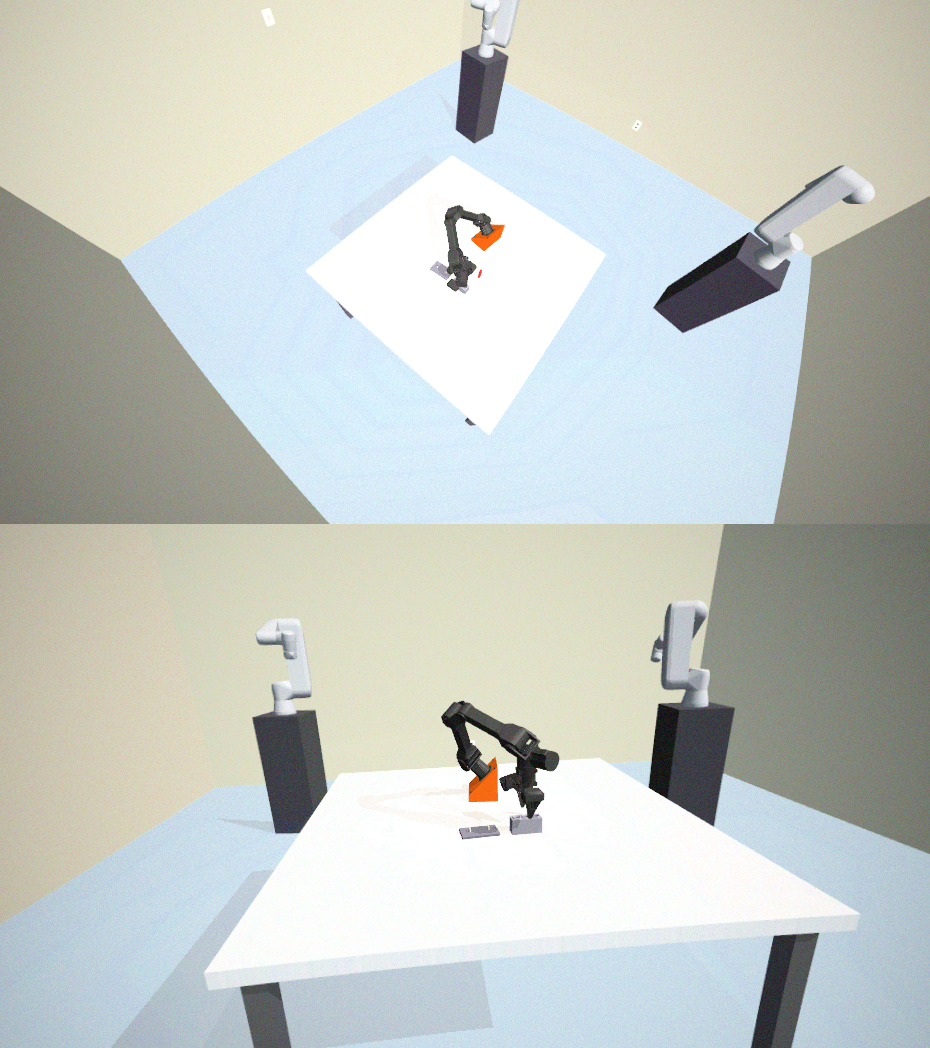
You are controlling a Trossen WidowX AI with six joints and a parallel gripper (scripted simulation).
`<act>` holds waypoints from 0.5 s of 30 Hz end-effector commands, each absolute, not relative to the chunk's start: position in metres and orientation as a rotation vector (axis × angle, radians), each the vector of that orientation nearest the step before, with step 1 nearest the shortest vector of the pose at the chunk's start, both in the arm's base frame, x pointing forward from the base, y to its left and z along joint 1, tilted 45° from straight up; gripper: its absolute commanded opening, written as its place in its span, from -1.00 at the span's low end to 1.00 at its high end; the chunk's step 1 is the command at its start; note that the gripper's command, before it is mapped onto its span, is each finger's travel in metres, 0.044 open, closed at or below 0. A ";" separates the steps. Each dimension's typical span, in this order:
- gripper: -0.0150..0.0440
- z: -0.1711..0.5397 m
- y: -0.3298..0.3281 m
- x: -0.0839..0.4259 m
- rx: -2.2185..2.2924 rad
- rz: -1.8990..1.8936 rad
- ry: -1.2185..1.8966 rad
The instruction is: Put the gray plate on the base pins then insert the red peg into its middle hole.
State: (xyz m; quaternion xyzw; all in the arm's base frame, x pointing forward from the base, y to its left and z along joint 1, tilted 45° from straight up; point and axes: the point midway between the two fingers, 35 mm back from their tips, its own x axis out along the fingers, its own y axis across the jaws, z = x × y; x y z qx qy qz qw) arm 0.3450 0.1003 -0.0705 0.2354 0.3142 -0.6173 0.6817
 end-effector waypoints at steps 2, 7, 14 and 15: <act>1.00 -0.076 0.094 0.346 0.520 -1.384 0.704; 1.00 -0.082 0.088 0.346 0.520 -1.384 0.704; 1.00 -0.090 0.080 0.347 0.520 -1.384 0.704; 1.00 -0.091 0.079 0.347 0.520 -1.384 0.704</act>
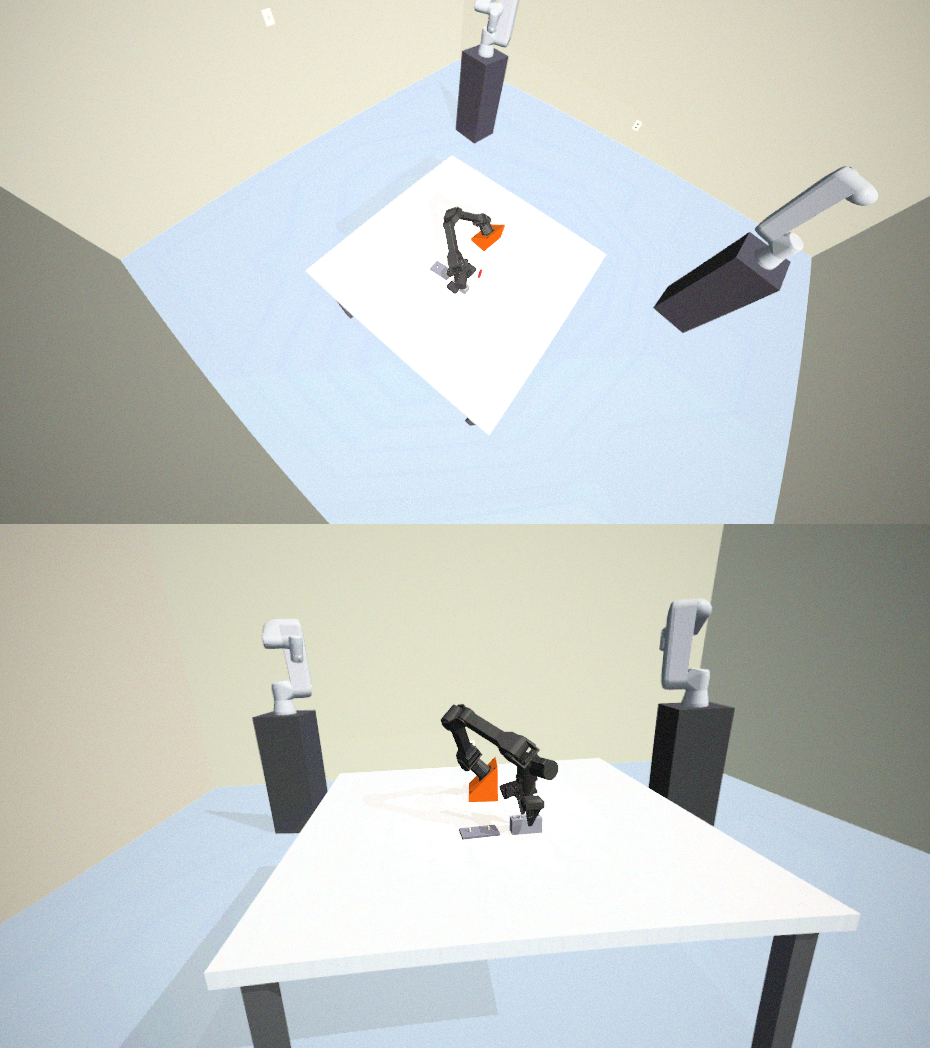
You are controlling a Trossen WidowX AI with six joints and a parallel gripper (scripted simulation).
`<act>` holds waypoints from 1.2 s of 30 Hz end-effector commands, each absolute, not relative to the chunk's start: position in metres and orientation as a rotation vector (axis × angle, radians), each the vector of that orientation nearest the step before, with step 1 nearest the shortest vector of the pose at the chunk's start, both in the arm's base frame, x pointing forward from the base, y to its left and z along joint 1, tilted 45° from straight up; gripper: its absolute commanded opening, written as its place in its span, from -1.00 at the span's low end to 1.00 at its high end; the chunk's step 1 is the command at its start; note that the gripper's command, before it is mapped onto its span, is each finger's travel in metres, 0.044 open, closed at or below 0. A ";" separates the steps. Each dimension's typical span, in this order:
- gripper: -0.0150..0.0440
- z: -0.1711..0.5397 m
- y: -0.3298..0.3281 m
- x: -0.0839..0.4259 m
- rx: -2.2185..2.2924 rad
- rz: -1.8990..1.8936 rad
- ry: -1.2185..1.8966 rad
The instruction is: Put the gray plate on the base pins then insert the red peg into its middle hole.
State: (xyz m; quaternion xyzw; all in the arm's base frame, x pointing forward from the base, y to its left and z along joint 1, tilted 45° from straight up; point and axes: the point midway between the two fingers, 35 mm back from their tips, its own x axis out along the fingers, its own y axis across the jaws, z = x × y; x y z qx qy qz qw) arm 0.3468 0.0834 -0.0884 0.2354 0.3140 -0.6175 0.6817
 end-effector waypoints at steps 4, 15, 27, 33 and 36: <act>1.00 -0.096 0.075 0.347 0.520 -1.384 0.703; 1.00 -0.108 0.062 0.347 0.519 -1.384 0.702; 0.29 -0.111 0.059 0.346 0.518 -1.385 0.701; -0.18 -0.111 0.059 0.346 0.518 -1.385 0.701; -0.25 -0.111 0.059 0.346 0.518 -1.385 0.701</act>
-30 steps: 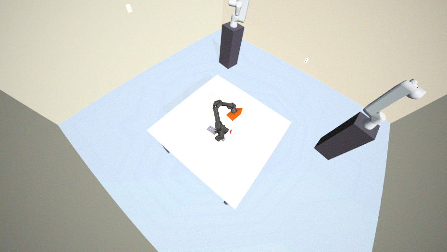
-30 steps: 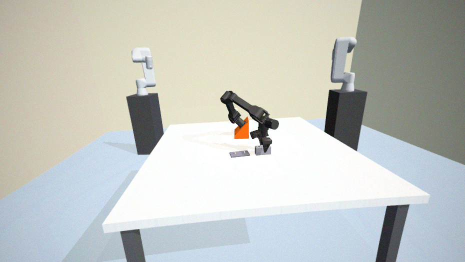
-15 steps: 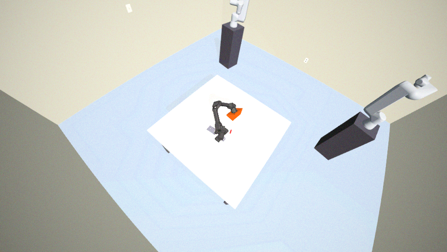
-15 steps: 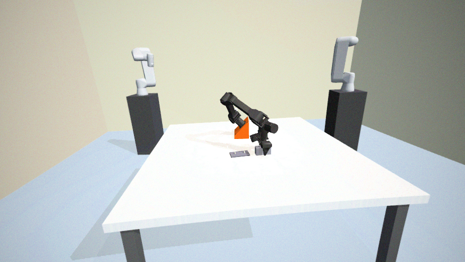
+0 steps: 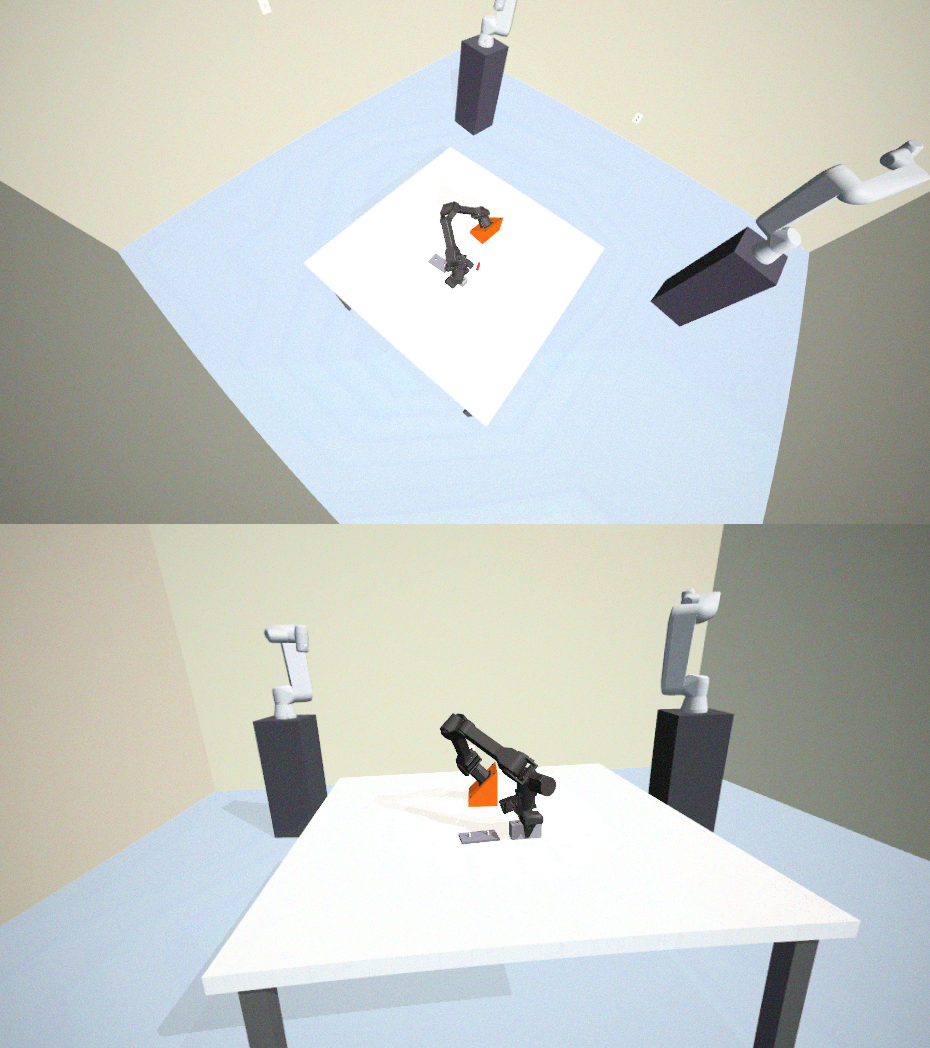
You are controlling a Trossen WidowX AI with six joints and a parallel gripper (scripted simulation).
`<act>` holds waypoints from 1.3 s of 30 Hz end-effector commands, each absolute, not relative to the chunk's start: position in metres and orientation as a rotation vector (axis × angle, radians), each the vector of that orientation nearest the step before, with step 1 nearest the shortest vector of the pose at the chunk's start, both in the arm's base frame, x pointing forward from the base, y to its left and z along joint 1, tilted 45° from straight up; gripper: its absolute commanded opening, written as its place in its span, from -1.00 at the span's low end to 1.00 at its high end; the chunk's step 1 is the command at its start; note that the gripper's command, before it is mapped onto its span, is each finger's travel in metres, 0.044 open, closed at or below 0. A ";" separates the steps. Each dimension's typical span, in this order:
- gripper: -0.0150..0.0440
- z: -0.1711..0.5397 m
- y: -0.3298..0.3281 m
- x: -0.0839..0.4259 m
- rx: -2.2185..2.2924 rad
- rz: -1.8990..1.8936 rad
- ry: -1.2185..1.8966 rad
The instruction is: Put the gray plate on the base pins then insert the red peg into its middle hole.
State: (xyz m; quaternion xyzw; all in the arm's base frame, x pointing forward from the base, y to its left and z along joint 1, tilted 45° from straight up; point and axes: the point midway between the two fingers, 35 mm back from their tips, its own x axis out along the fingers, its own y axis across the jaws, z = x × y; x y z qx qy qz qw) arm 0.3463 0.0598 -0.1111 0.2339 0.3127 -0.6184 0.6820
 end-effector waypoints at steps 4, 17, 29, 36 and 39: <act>-0.34 -0.111 0.059 0.346 0.518 -1.385 0.701; -0.49 -0.104 0.067 0.348 0.520 -1.384 0.703; -0.49 -0.078 0.094 0.349 0.523 -1.381 0.707; -0.49 -0.062 0.109 0.348 0.520 -1.376 0.713; -0.49 -0.056 0.116 0.347 0.519 -1.372 0.717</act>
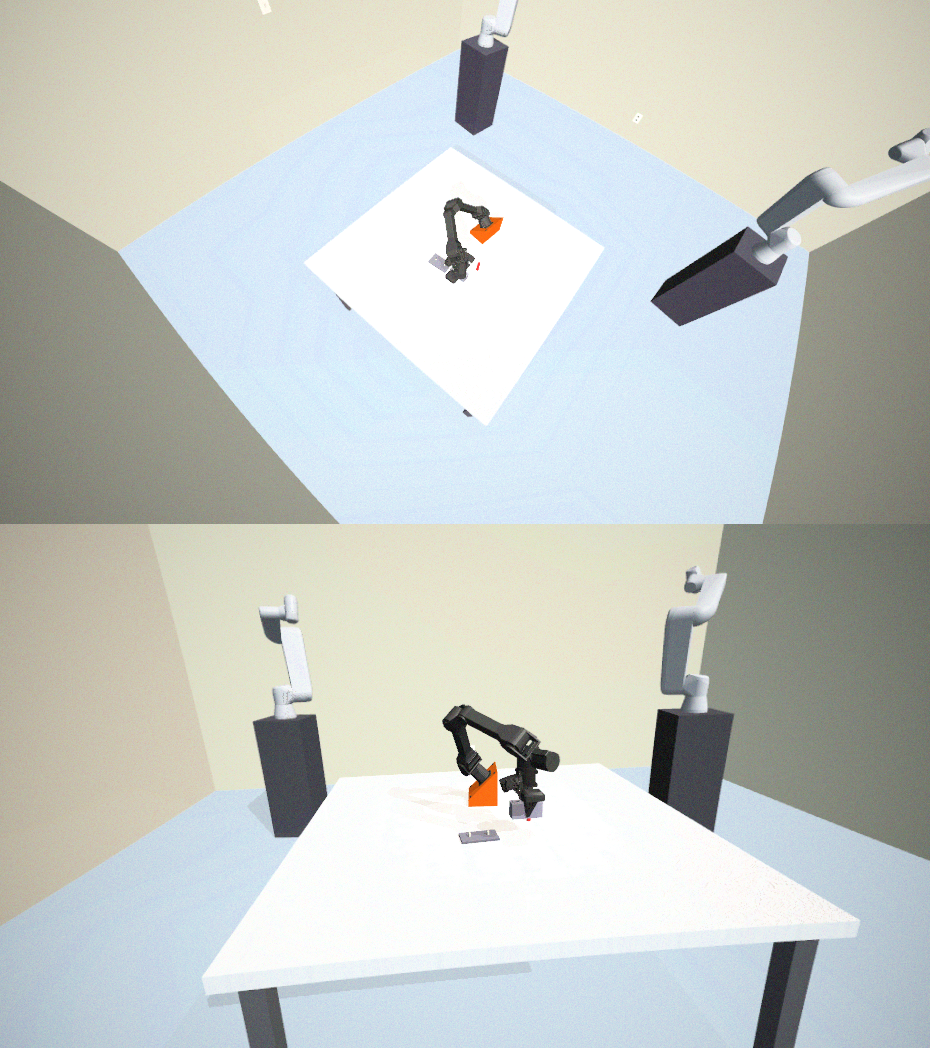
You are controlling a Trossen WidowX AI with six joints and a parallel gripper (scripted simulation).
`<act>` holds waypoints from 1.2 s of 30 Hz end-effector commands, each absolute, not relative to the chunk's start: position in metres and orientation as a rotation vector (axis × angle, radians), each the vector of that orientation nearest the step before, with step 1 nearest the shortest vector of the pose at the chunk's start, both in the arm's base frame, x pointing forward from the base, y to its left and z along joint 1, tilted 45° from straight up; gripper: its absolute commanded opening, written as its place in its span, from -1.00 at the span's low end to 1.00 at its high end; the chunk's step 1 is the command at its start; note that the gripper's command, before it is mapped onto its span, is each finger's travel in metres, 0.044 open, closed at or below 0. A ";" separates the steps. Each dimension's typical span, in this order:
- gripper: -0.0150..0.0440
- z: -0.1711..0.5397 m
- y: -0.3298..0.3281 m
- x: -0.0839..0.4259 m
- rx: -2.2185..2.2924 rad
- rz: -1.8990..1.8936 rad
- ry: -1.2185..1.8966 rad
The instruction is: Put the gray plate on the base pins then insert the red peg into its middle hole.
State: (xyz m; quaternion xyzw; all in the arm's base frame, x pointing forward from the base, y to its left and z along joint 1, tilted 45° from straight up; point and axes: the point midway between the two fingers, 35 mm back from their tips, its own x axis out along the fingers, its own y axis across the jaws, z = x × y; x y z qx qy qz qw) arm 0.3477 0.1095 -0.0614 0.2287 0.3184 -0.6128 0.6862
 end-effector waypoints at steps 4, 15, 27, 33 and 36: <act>-0.49 -0.047 0.123 0.346 0.518 -1.372 0.717; -0.49 -0.020 0.144 0.339 0.521 -1.381 0.710; -0.49 -0.008 0.140 0.340 0.515 -1.378 0.718; -0.49 -0.004 0.124 0.345 0.506 -1.371 0.732; -0.49 -0.003 0.117 0.347 0.502 -1.367 0.738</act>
